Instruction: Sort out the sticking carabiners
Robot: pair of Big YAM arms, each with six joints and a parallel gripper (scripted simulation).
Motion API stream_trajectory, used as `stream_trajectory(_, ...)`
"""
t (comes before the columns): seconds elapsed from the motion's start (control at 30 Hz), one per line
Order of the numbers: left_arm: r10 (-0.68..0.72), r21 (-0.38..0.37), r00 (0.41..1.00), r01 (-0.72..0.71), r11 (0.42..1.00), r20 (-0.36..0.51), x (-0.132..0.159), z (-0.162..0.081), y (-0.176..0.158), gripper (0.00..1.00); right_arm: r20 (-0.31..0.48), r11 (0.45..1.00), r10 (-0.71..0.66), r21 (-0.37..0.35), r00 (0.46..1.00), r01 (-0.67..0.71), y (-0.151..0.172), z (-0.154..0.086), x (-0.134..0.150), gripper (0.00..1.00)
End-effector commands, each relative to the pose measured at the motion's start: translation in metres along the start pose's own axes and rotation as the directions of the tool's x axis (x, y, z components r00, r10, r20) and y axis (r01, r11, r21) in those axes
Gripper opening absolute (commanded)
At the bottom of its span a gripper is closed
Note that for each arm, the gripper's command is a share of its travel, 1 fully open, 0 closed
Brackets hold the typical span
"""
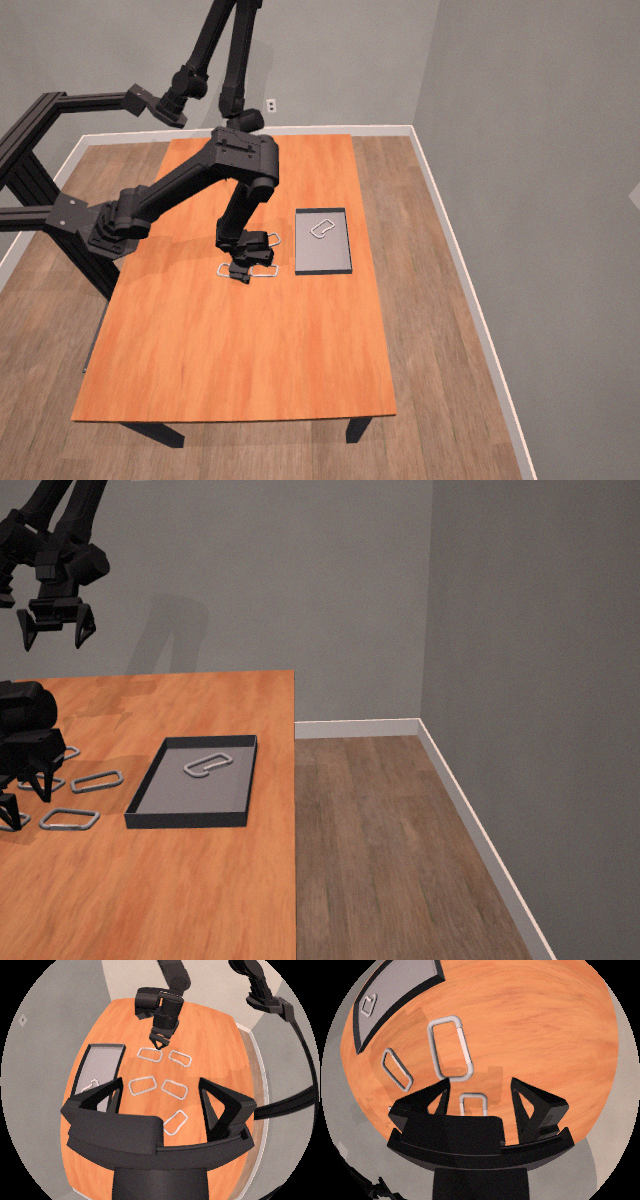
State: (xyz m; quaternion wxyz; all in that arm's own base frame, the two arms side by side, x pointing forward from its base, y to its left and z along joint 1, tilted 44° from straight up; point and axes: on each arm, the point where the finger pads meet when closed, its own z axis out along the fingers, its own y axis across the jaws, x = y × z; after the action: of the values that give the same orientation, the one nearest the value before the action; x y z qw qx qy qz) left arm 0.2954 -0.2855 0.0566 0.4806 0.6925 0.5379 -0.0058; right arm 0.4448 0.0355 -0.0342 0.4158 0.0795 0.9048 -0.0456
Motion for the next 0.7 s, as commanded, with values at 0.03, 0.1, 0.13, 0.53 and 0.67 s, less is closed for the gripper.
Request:
stream_trajectory(0.03,0.121,0.072,0.991,-0.124,0.99,0.056,-0.009,-0.024,-0.038,1.0,-0.066,1.0,0.021,0.02,0.998,-0.019,0.015,0.001,0.058,0.79)
stream_trajectory(0.1,0.131,0.094,0.988,-0.138,0.986,0.082,-0.011,-0.032,-0.051,1.0,-0.091,0.999,0.003,0.042,0.996,0.001,0.016,0.0,0.078,0.79)
stream_trajectory(0.13,0.132,0.102,0.987,-0.141,0.985,0.09,-0.011,-0.034,-0.055,1.0,-0.1,0.999,-0.005,0.05,0.995,0.01,0.016,0.0,0.085,0.79)
stream_trajectory(0.53,0.101,0.108,0.992,-0.11,0.988,0.081,-0.006,-0.033,-0.055,1.0,-0.096,0.997,-0.017,0.075,0.995,0.024,0.012,0.007,0.085,0.79)
stream_trajectory(0.67,0.101,0.108,0.992,-0.11,0.988,0.081,-0.006,-0.033,-0.055,1.0,-0.099,0.997,-0.029,0.074,0.995,0.036,0.012,0.017,0.086,0.79)
